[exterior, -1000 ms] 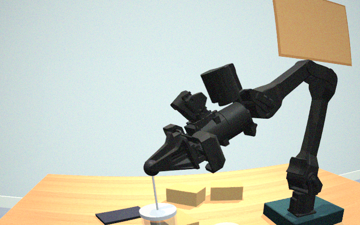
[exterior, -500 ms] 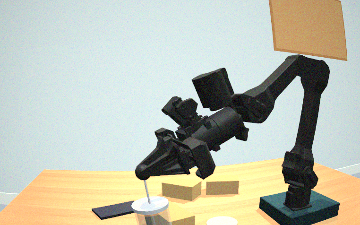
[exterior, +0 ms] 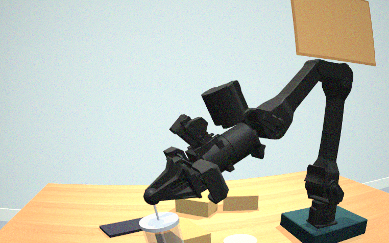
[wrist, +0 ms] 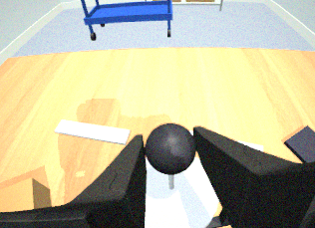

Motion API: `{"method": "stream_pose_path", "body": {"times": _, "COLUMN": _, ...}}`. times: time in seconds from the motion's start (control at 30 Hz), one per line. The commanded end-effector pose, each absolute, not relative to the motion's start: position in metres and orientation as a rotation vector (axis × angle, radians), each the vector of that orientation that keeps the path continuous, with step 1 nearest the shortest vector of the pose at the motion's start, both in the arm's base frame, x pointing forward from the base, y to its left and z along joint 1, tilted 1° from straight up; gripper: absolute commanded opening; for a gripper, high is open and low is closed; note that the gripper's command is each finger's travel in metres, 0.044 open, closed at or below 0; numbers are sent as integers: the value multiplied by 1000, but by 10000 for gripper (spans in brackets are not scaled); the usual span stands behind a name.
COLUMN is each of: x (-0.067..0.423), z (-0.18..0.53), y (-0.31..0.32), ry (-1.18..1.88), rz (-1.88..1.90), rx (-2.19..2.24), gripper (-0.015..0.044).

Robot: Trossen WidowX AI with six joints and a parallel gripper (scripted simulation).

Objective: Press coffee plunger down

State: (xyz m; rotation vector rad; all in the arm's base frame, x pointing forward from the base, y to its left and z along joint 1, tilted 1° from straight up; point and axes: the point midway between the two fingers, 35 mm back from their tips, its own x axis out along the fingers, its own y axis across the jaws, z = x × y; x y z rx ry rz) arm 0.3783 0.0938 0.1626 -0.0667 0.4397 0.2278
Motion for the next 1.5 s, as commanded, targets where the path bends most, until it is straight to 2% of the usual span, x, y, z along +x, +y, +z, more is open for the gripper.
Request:
{"method": "stream_pose_path", "body": {"times": 0.0, "x": 377, "z": 143, "y": 93, "ry": 501, "rz": 229, "rx": -81, "gripper": 118}}
{"method": "stream_pose_path", "body": {"times": 1.47, "x": 386, "z": 147, "y": 95, "ry": 501, "rz": 229, "rx": -80, "gripper": 118}}
